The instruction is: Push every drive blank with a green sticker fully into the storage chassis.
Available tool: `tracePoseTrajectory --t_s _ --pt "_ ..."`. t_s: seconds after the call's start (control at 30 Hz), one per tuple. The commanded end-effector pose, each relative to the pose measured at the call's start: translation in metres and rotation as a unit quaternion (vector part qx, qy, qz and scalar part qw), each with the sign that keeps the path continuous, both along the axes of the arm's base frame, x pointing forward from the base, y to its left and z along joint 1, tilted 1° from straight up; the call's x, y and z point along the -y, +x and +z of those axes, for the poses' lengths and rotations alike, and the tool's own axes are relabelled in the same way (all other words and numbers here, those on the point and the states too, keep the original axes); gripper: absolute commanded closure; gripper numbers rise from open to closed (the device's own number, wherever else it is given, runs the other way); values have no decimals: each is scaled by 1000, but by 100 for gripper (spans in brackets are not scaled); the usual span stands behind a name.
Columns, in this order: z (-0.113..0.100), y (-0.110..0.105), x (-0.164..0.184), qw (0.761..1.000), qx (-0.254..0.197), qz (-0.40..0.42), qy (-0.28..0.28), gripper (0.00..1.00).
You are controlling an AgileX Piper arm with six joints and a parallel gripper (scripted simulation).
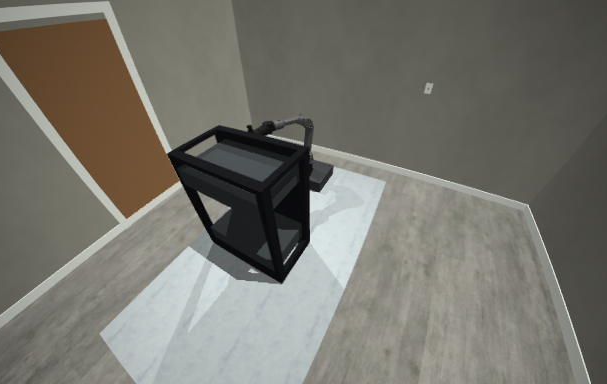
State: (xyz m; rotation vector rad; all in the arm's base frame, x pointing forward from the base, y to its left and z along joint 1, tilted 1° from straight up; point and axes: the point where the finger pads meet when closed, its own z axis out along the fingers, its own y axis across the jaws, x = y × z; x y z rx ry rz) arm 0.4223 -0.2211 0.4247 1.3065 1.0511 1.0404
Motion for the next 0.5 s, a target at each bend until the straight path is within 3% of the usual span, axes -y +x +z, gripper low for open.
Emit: tracePoseTrajectory --t_s 0.0,0.47 --pt "-4 3 2 1000 -3 -1 2 100" --pt "-5 6 3 1000 -3 -1 2 100"
